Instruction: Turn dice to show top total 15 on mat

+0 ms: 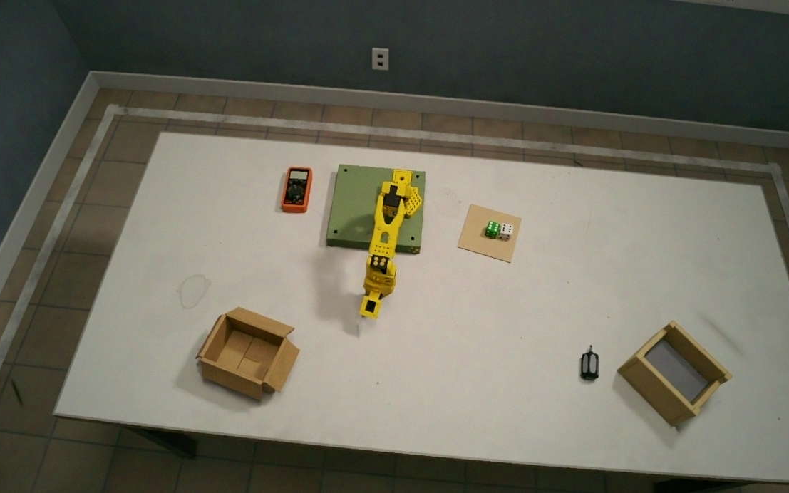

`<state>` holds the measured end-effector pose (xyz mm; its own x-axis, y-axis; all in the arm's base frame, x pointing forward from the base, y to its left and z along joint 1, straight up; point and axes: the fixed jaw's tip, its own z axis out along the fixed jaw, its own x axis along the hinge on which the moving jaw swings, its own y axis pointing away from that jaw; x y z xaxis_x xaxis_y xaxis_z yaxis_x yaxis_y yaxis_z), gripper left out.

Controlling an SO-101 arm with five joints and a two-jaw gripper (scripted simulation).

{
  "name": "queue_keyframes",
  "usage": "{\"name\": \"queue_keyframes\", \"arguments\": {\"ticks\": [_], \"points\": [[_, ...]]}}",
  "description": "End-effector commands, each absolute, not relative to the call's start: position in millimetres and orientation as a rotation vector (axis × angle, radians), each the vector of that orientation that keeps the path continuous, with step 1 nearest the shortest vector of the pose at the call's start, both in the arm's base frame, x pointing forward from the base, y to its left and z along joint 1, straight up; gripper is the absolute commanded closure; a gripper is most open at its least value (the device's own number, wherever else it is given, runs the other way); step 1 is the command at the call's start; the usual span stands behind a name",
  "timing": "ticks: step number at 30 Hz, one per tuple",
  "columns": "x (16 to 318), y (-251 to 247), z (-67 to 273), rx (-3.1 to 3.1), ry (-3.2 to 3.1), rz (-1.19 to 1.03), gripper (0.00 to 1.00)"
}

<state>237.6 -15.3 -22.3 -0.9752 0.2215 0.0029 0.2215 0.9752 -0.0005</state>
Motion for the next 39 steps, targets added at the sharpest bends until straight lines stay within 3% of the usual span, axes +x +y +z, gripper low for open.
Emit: {"name": "queue_keyframes", "arguments": {"ticks": [1,11,22,39], "points": [[232.9,-18.4,-26.8,-0.357,-3.097,0.0,0.85],[232.9,-18.4,-26.8,-0.357,-3.097,0.0,1.0],[233.6,-17.9,-22.6,-0.357,-3.098,0.0,1.0],[235.5,-12.7,17.1,-0.357,-3.098,0.001,1.0]]}}
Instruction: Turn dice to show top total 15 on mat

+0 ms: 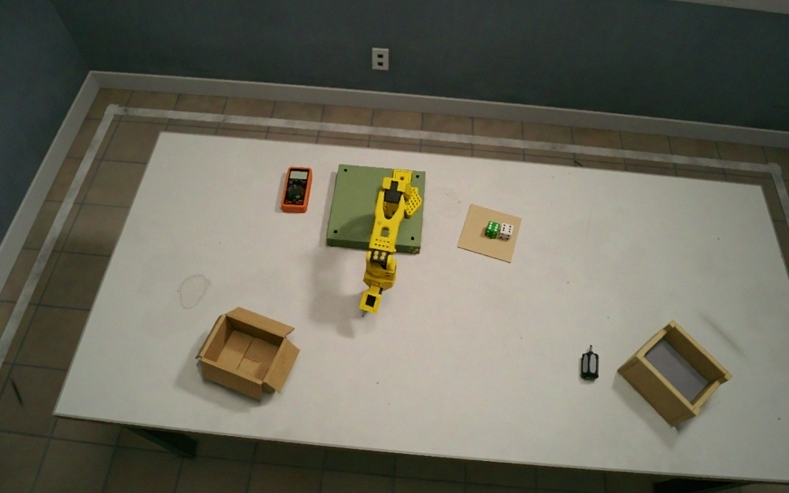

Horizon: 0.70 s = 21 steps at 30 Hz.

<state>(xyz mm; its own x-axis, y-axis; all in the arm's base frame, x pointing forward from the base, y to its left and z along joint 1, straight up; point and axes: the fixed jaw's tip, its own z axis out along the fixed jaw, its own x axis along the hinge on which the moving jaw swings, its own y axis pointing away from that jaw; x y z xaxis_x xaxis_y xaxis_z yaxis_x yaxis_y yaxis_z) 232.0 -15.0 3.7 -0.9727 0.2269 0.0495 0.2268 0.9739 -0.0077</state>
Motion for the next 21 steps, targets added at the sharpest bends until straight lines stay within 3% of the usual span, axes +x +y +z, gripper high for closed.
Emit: {"name": "queue_keyframes", "arguments": {"ticks": [1,21], "points": [[235.3,-12.5,18.9,-0.357,-3.098,0.001,1.0],[232.7,13.0,21.8,-0.193,-3.112,0.003,1.0]]}}
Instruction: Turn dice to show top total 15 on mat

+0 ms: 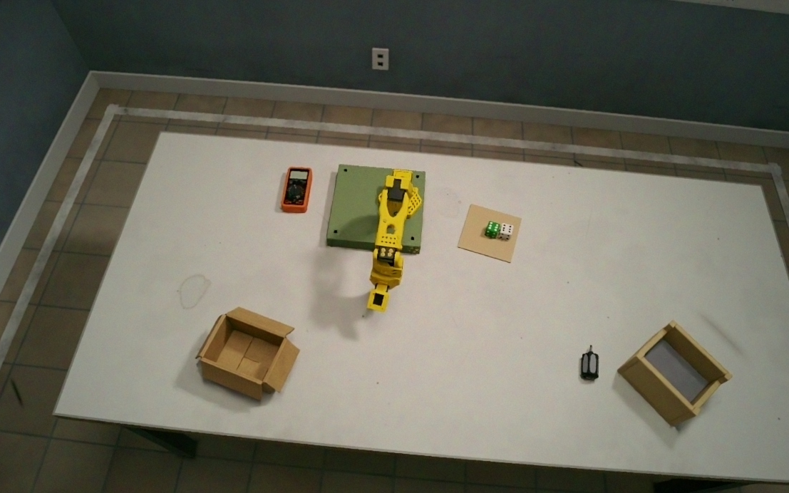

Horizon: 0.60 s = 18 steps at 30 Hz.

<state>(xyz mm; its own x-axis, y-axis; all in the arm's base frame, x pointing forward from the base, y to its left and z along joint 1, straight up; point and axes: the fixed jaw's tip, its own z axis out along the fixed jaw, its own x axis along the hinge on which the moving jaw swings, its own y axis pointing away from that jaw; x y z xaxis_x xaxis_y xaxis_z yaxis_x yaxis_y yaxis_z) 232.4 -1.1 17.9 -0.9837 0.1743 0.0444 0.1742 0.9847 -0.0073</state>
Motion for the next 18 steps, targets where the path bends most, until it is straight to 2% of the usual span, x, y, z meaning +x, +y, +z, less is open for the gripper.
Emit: {"name": "queue_keyframes", "arguments": {"ticks": [1,18], "points": [[231.9,18.2,21.5,-0.158,-3.114,0.004,1.0],[212.5,78.2,17.6,0.266,-3.107,0.009,1.0]]}}
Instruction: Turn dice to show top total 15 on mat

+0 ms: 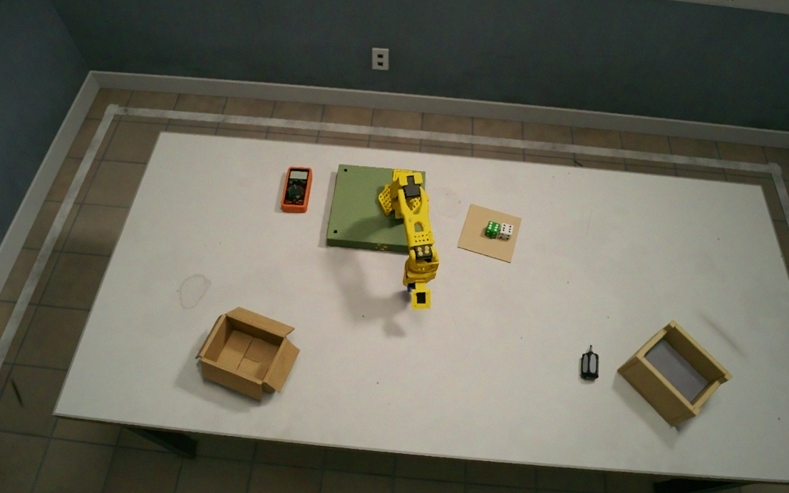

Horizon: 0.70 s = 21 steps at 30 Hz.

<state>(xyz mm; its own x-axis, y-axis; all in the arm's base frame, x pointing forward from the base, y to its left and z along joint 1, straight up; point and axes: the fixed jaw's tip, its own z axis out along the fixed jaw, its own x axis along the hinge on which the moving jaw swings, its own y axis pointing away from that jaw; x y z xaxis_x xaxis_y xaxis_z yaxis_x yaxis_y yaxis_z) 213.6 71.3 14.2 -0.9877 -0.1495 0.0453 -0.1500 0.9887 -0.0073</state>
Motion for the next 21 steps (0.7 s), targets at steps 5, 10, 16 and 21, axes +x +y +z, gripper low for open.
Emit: {"name": "queue_keyframes", "arguments": {"ticks": [5,10,16,21], "points": [[212.1,78.9,17.5,0.271,-3.107,0.009,1.0],[210.7,81.8,17.5,0.294,-3.105,0.009,1.0],[200.5,99.9,17.6,0.435,-3.088,0.011,1.0],[188.2,117.8,17.7,0.583,-3.064,0.012,1.0]]}}
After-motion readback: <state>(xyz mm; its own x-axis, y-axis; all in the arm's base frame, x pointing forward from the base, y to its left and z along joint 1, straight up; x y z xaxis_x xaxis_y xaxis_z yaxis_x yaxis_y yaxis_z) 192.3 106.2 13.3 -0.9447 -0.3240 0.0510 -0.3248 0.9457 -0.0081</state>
